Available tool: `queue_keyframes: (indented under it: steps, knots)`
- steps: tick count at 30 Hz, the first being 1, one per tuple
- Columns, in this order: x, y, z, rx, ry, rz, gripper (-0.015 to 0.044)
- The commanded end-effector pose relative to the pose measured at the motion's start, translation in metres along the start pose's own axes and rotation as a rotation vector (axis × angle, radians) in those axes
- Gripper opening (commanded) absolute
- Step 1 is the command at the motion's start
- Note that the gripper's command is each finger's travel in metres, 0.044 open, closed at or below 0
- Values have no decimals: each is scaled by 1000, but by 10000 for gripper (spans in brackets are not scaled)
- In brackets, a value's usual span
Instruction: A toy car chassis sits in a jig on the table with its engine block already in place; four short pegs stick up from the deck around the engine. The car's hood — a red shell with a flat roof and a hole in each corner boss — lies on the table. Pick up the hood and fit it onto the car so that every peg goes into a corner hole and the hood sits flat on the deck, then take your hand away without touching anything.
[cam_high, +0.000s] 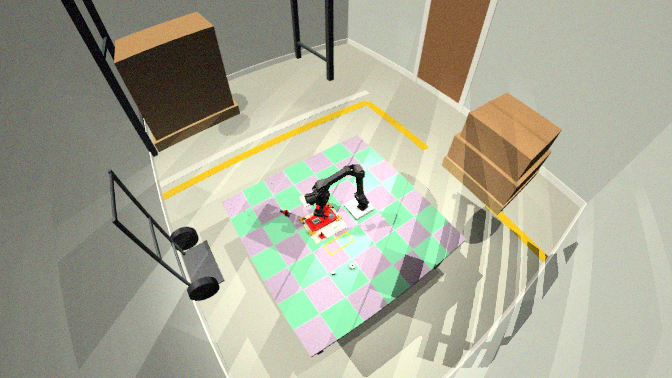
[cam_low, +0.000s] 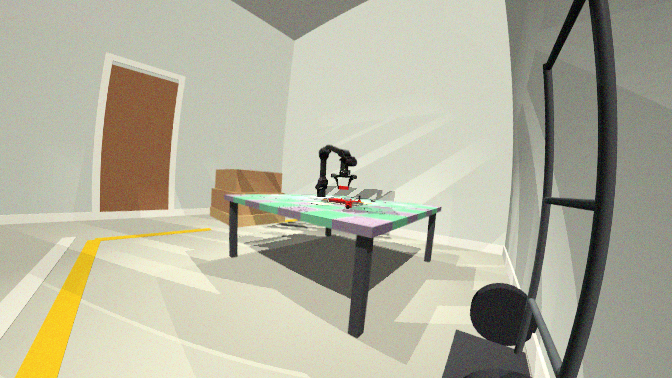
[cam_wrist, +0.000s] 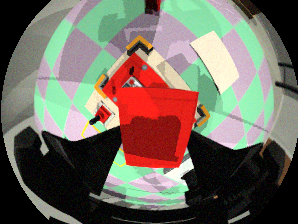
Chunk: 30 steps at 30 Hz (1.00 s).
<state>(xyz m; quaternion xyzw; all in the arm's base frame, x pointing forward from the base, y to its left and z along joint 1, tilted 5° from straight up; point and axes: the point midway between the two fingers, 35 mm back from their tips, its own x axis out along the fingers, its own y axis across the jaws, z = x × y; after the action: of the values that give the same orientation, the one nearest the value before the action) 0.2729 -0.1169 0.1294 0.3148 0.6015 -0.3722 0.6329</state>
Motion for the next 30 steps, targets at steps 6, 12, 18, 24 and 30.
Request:
queue_keyframes:
  steps: [6, 12, 18, 24, 30]
  knots:
    - [0, 13, 12, -288, 4, 1, 0]
    - [1, 21, 21, -484, 4, 2, 0]
    - [2, 30, 29, -680, 3, 4, 0]
    - [3, 37, 34, -825, 2, 5, 0]
    - [4, 37, 34, -825, 2, 5, 0]
